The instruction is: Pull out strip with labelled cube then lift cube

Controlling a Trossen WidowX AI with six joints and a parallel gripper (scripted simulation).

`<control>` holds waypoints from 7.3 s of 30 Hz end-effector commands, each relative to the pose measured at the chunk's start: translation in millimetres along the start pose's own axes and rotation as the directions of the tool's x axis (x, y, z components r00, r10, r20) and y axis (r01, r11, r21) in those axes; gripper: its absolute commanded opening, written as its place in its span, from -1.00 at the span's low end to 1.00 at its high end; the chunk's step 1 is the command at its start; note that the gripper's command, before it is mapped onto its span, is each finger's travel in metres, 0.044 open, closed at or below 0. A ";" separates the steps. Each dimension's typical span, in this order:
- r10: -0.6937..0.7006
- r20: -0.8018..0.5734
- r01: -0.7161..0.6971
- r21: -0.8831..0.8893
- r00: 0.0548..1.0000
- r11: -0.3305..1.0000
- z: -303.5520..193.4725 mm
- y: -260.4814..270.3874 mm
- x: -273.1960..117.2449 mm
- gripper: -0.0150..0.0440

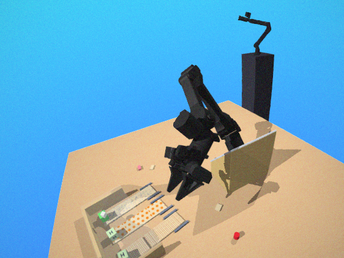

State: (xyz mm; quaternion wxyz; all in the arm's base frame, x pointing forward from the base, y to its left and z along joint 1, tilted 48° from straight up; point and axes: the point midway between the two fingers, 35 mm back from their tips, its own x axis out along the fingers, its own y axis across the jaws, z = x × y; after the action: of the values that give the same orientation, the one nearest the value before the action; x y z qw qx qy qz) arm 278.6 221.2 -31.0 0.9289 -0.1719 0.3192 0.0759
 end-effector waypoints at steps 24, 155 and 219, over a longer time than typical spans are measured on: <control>-0.341 0.009 0.309 -0.448 0.940 0.839 37.7 -97.0 -18.0 0.51; -0.531 -0.682 0.151 -0.535 0.503 0.831 -39.5 -208.0 109.8 -0.49; -0.531 -0.683 0.149 -0.536 0.501 0.831 -69.8 -217.0 68.2 -0.49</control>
State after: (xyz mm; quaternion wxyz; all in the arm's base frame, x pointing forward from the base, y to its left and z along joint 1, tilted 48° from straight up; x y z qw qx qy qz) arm 356.3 5.9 -64.1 0.6248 -0.4367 0.6335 -0.1326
